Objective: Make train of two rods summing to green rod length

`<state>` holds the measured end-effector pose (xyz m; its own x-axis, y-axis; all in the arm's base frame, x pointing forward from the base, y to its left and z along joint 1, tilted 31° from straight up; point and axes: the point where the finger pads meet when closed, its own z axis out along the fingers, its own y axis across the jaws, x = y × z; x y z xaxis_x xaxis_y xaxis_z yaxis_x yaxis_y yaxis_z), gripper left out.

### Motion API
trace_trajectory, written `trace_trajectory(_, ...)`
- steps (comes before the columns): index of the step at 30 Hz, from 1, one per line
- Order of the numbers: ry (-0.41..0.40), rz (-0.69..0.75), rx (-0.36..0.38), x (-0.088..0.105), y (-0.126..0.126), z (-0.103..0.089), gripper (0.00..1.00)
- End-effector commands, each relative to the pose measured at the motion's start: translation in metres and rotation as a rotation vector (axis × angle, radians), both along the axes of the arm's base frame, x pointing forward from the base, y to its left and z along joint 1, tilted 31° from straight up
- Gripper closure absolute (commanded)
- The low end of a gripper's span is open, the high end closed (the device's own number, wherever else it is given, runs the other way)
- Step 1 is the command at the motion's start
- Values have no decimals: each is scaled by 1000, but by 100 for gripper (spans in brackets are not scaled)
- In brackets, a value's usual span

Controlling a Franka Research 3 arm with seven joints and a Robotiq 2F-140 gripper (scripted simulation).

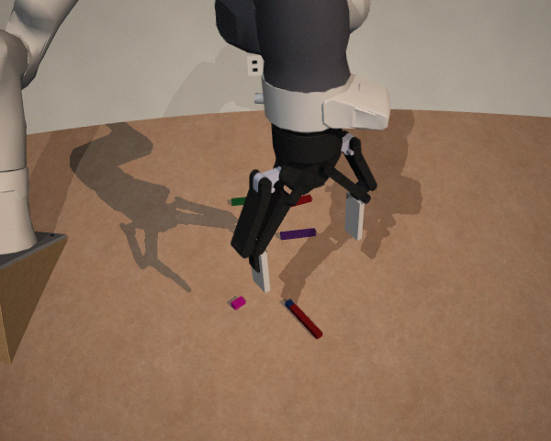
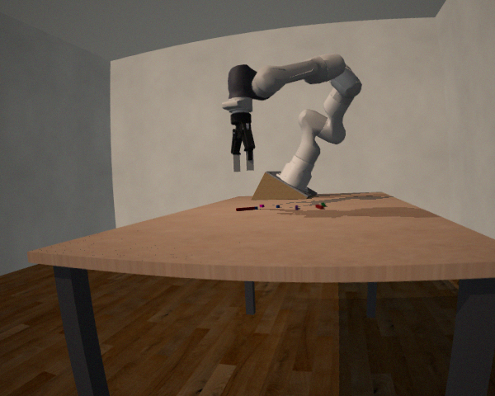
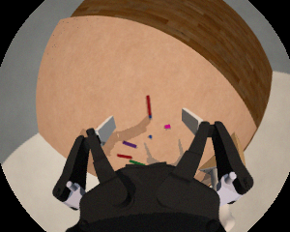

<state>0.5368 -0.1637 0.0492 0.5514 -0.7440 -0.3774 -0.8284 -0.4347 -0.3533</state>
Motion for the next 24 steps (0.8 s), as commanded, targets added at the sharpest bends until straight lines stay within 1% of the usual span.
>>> trace_trajectory(1, 13, -3, 8, -4, -3, 9, 0)
trace_trajectory(6, 13, -3, 8, -6, -14, 28, 0)
trace_trajectory(11, 13, -3, 8, -7, -21, 39, 0)
trace_trajectory(24, 13, -3, 8, -7, -22, 41, 0)
